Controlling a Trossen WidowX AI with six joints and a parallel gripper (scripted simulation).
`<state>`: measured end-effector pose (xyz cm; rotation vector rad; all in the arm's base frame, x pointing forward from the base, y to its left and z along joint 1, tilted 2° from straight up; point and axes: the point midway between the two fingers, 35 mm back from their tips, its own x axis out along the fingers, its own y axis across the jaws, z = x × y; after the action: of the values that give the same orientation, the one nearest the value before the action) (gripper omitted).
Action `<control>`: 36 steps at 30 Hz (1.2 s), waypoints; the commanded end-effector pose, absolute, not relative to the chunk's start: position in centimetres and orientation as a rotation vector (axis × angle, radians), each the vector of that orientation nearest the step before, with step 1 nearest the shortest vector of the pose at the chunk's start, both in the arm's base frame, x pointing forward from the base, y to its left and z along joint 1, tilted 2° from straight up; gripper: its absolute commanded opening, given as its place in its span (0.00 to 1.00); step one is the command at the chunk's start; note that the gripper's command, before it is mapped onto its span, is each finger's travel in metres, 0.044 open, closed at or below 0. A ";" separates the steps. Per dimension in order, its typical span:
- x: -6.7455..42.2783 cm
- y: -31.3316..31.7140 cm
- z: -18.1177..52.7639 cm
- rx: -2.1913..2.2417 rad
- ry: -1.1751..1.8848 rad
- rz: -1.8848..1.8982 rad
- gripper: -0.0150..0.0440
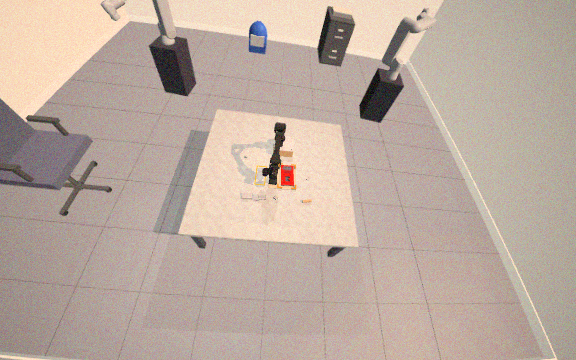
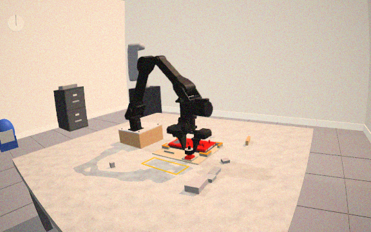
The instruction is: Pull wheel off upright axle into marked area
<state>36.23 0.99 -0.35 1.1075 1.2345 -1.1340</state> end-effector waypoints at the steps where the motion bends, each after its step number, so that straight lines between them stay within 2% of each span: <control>1: 36.2 1.0 -0.3 1.108 1.234 -1.134 0.61; 7: 36.2 1.0 -0.3 1.108 1.234 -1.134 0.54; 13: 36.2 1.0 -0.2 1.108 1.234 -1.134 0.27; 14: 36.2 1.0 -0.2 1.108 1.234 -1.134 0.25; 36: 36.3 1.0 0.6 1.108 1.233 -1.133 0.25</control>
<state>36.28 1.00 0.07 1.1068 1.2354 -1.1345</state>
